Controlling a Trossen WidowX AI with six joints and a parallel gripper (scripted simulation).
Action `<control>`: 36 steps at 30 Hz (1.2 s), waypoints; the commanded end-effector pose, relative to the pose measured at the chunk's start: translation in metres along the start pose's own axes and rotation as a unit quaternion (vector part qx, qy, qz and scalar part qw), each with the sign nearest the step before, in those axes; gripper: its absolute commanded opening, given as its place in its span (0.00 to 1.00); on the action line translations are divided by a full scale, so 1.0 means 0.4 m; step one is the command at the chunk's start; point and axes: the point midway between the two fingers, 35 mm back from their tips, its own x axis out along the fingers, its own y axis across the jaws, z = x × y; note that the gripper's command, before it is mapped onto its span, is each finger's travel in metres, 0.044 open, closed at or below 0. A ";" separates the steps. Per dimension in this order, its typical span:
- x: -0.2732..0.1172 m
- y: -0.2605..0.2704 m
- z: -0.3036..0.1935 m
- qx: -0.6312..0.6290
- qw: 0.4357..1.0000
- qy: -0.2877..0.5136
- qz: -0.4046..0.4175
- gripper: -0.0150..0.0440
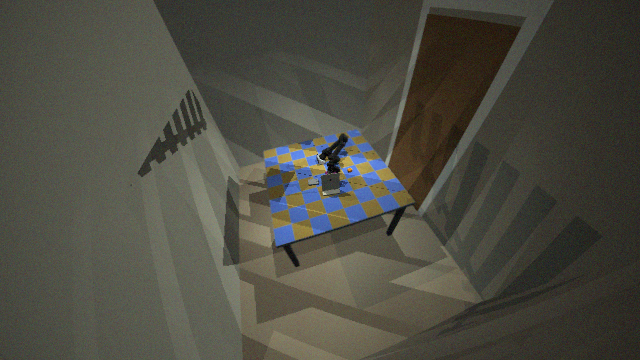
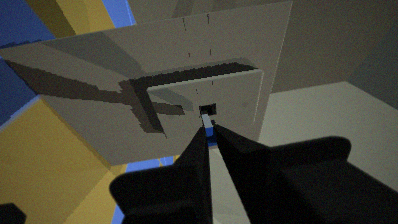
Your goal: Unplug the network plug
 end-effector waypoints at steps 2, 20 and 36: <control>-0.011 -0.001 -0.002 0.000 1.000 -0.002 0.000 0.25; -0.035 -0.001 -0.014 0.000 1.000 -0.002 0.000 0.25; -0.057 -0.001 -0.025 0.000 1.000 -0.002 0.000 0.25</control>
